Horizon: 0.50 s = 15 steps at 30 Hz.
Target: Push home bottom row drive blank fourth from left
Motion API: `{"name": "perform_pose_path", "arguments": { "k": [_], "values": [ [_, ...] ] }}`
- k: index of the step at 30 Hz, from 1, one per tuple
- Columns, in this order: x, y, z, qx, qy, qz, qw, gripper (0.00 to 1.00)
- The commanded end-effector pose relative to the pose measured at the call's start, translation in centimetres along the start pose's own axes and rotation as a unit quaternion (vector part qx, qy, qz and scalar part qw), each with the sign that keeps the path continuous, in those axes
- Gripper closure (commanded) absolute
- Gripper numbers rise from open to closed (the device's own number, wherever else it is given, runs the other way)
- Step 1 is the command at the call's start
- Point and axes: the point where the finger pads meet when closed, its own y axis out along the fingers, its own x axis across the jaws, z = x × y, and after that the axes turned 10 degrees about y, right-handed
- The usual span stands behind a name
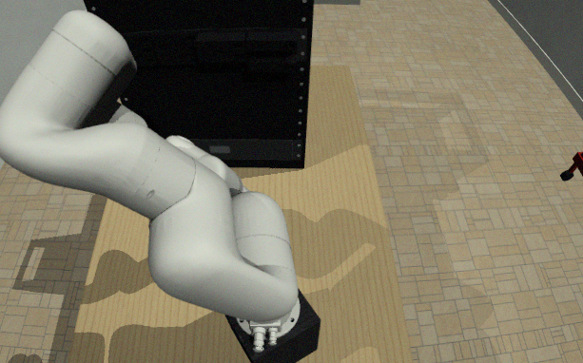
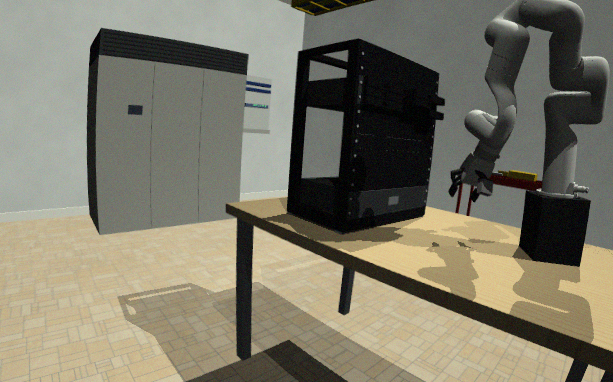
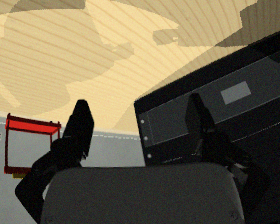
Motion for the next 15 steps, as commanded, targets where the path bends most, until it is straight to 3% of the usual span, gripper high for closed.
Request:
{"name": "perform_pose_path", "arguments": {
  "k": [1, 5, 7, 15],
  "values": [
    [1.1, -1.0, -2.4, -0.046, 0.036, -0.038, 0.998, 0.00],
    [2.3, -2.0, -4.1, -0.073, 0.067, -0.066, 0.993, 0.00],
    [2.3, -2.0, -4.1, -0.073, 0.067, -0.066, 0.993, 0.00],
    [4.9, -4.6, -7.4, -0.123, 0.134, -0.137, 0.974, 0.00]
  ]
}}
